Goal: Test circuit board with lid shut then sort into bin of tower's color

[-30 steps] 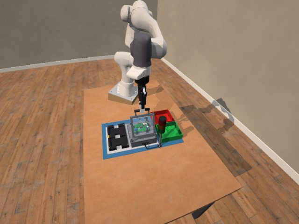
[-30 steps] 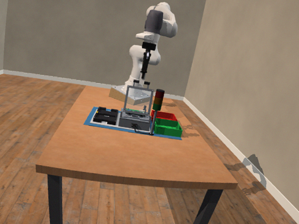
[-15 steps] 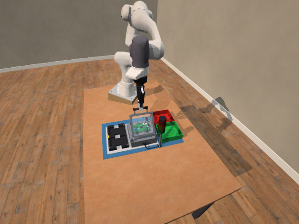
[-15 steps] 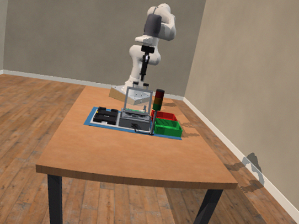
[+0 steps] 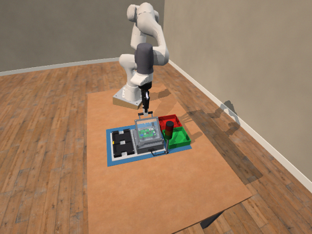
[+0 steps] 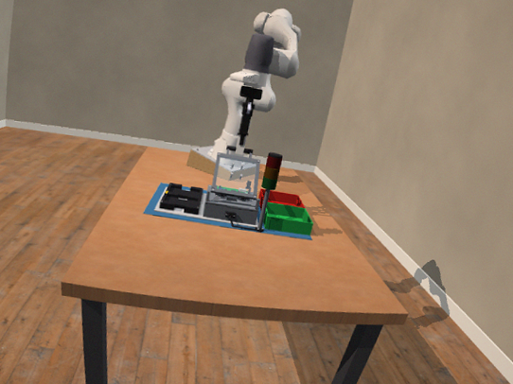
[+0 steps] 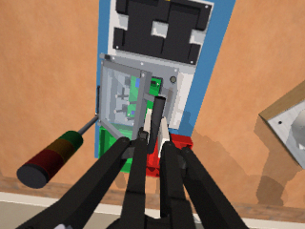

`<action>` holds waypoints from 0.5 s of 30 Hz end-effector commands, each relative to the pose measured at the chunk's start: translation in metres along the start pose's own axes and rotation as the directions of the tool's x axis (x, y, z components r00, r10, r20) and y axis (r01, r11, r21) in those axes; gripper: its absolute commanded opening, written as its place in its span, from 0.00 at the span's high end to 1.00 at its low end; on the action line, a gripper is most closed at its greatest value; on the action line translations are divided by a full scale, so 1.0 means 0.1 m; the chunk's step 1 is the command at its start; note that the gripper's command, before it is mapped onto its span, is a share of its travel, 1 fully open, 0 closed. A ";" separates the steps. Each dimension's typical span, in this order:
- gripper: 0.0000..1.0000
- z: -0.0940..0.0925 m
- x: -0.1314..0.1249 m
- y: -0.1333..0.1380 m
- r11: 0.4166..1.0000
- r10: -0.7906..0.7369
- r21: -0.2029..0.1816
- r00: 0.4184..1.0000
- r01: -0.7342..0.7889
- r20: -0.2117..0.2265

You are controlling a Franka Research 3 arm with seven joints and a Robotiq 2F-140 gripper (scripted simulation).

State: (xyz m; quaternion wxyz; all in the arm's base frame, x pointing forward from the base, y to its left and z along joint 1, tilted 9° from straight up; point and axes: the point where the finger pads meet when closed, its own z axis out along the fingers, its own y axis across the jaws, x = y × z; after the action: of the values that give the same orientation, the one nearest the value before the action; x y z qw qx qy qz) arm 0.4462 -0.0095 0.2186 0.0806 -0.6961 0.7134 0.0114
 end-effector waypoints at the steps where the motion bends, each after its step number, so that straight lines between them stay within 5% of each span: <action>1: 1.00 0.12 0.00 0.10 1.000 -0.005 -0.005 1.000 0.005 0.005; 15: 1.00 0.50 0.00 0.34 1.000 -0.005 -0.005 1.000 0.005 0.005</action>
State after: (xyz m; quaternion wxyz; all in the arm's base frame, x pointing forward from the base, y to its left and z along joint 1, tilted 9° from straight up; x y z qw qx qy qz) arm 0.4197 -0.0033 0.1758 0.0792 -0.6964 0.7132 0.0146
